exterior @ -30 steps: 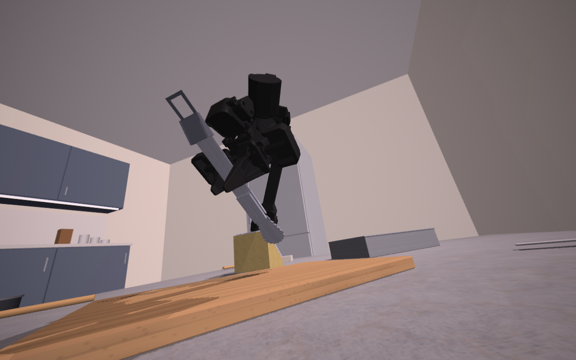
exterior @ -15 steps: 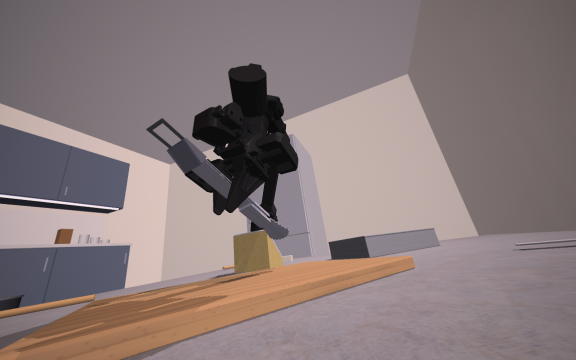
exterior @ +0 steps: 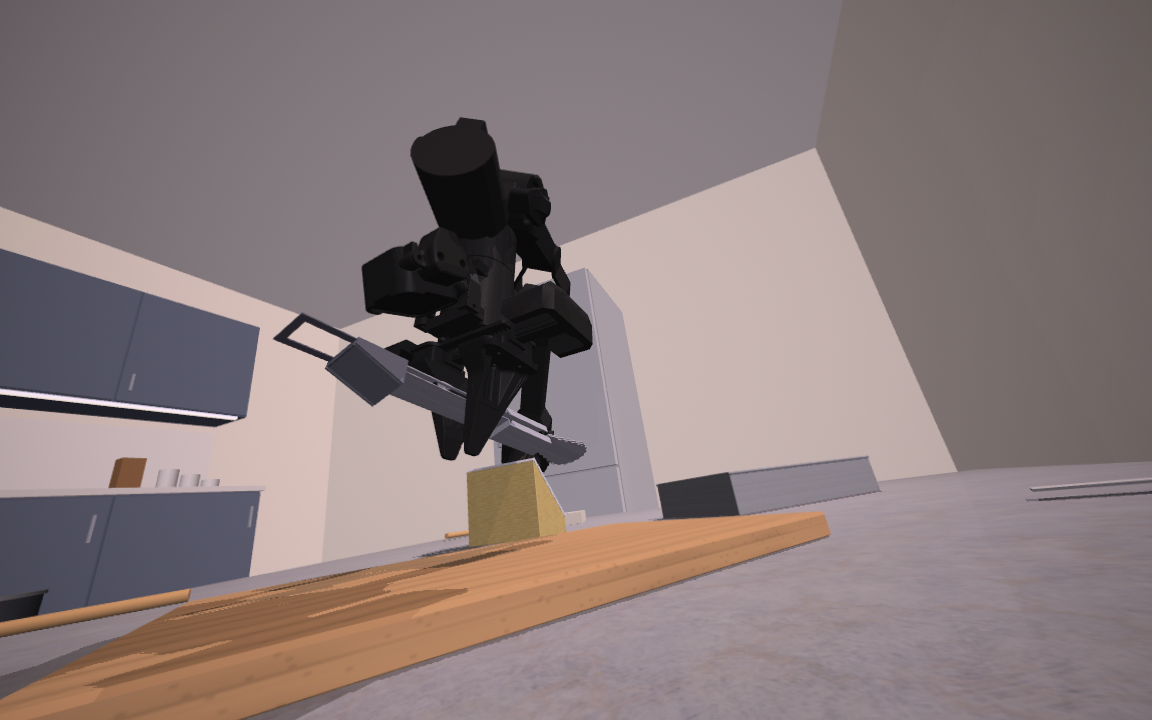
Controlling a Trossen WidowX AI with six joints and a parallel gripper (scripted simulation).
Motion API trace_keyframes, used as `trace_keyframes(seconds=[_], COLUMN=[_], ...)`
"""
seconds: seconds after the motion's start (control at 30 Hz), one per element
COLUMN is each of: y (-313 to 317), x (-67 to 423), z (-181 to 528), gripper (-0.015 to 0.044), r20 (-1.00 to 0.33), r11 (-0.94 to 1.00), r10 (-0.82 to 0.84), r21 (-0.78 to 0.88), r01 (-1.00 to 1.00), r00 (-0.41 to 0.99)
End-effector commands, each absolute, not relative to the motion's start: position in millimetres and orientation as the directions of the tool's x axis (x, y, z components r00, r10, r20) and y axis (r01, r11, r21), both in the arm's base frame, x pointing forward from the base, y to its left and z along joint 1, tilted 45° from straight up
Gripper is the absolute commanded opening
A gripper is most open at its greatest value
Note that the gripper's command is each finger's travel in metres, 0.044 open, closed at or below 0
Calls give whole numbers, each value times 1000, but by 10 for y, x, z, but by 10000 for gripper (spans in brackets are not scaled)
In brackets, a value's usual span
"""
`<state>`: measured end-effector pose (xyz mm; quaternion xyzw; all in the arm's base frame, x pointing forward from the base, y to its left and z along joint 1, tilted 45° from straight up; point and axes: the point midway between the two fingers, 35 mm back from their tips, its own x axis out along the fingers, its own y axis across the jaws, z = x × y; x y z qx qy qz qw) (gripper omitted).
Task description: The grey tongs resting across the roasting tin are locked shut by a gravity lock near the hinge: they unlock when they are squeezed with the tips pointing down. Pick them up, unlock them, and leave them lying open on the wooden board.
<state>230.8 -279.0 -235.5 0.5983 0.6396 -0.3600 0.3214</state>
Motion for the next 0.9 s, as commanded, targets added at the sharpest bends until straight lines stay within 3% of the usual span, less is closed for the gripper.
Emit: trace_keyframes(seconds=[0.0,0.87], y=[-2757,-2568], x=[2294,2285], z=[-2366,-2567], gripper=[-150,-150], r20=[-815,-817], r11=[12,6], r10=[576,574], r21=[-72,-67], r01=[997,998], r00=[-66,-58])
